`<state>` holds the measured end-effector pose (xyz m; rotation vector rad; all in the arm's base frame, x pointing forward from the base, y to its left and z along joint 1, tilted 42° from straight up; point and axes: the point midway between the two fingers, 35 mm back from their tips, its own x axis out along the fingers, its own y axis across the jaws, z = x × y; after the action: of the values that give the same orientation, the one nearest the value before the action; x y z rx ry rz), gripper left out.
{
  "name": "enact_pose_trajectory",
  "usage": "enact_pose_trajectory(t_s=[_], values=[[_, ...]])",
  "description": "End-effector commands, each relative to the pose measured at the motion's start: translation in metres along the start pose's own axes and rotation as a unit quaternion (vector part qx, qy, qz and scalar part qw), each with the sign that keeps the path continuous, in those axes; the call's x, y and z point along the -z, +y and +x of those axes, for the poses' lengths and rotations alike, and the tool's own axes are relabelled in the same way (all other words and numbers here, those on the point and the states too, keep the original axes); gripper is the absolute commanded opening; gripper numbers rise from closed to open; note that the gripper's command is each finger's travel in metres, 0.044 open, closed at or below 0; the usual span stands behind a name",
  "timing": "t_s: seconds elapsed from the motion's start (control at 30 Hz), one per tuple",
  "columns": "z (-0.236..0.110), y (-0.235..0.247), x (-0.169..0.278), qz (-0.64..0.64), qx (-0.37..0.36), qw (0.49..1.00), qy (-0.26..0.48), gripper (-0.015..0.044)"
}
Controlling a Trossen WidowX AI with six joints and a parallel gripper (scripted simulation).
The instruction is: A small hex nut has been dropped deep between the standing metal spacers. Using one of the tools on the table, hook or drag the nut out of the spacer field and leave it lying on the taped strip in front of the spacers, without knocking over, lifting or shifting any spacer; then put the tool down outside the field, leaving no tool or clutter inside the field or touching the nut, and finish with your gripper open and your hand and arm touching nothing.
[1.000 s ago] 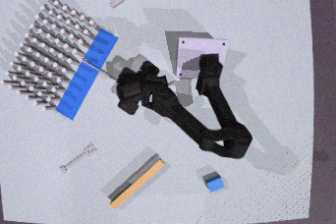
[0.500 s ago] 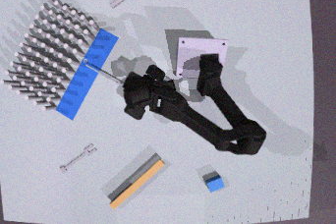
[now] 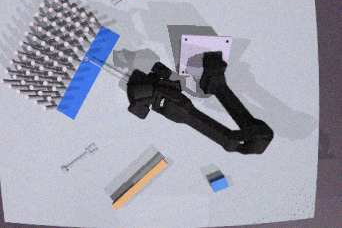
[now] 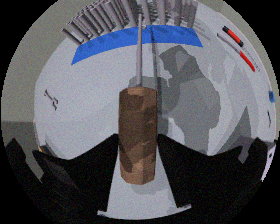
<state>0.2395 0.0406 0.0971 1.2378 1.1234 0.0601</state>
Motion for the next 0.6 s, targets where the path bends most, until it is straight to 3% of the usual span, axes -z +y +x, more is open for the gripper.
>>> enact_pose_trajectory(t_s=[0.0,0.57], values=[[-0.013,0.008,-0.009,-0.007,0.000,1.000,-0.003,0.0000],[-0.076,0.030,-0.033,-0.008,-0.005,1.000,-0.001,0.0000]])
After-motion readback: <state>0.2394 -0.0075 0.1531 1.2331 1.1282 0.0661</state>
